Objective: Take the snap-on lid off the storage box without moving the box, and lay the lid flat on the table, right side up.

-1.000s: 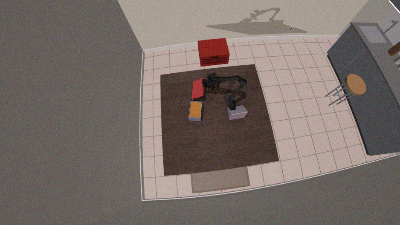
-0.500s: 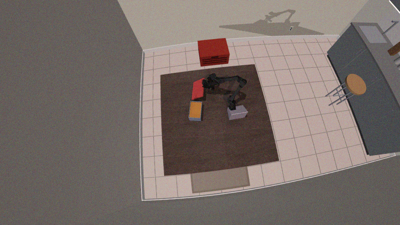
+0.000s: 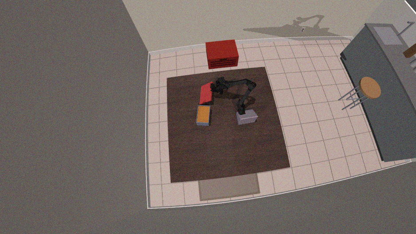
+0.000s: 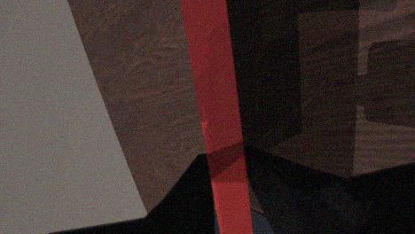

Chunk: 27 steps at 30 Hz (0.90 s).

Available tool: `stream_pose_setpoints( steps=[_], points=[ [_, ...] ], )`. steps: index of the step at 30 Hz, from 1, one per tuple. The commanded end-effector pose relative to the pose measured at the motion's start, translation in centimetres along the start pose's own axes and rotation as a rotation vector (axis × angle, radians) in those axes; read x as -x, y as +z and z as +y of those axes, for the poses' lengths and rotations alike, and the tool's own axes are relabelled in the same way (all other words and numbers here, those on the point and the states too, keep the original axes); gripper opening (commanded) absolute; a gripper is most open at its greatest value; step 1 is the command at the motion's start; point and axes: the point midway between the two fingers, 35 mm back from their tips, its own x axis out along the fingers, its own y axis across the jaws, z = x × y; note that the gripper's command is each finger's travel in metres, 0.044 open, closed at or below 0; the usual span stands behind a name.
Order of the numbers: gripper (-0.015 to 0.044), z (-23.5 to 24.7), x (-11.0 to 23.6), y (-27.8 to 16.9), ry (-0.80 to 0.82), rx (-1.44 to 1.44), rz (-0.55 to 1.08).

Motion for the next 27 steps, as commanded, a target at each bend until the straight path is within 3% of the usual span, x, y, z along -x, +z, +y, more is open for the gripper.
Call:
stream_pose_setpoints(
  steps=[1,27],
  points=[
    [0.0,-0.2,-0.2,-0.2,0.006,0.003,0.007],
    [0.0,-1.8,-1.6,-0.2,0.007,0.005,0.007]
  ],
)
